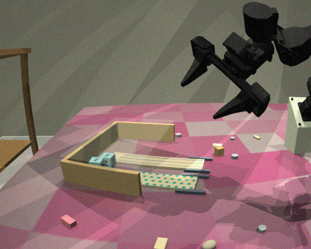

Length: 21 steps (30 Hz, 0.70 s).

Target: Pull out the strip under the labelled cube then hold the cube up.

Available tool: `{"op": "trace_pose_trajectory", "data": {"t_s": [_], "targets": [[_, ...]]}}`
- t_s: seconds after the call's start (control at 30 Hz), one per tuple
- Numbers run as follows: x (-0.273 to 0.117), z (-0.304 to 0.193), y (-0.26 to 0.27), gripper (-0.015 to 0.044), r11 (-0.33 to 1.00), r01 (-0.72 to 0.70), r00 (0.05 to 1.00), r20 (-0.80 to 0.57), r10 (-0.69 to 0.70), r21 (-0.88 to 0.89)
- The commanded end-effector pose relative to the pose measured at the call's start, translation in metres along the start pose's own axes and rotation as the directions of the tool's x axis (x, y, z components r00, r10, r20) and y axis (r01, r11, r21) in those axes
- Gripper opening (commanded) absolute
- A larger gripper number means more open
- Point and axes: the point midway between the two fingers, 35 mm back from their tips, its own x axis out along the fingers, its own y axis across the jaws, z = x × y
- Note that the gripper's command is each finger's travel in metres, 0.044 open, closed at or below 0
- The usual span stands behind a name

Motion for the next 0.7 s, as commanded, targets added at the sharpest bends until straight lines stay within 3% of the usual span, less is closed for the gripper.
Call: {"op": "trace_pose_trajectory", "data": {"t_s": [0.0, 0.27, 0.63, 0.67], "targets": [[-0.025, -0.045, -0.03, 0.04, 0.961, 0.069, 0.995, -0.083, -0.049, 0.268], [-0.089, -0.12, -0.065, 0.04, 0.631, 0.22, 0.976, -0.175, -0.134, 0.744], [-0.09, -0.122, -0.065, 0.04, 0.621, 0.222, 0.975, -0.175, -0.135, 0.752], [-0.089, -0.121, -0.066, 0.0374, 0.618, 0.221, 0.975, -0.179, -0.131, 0.754]]}}
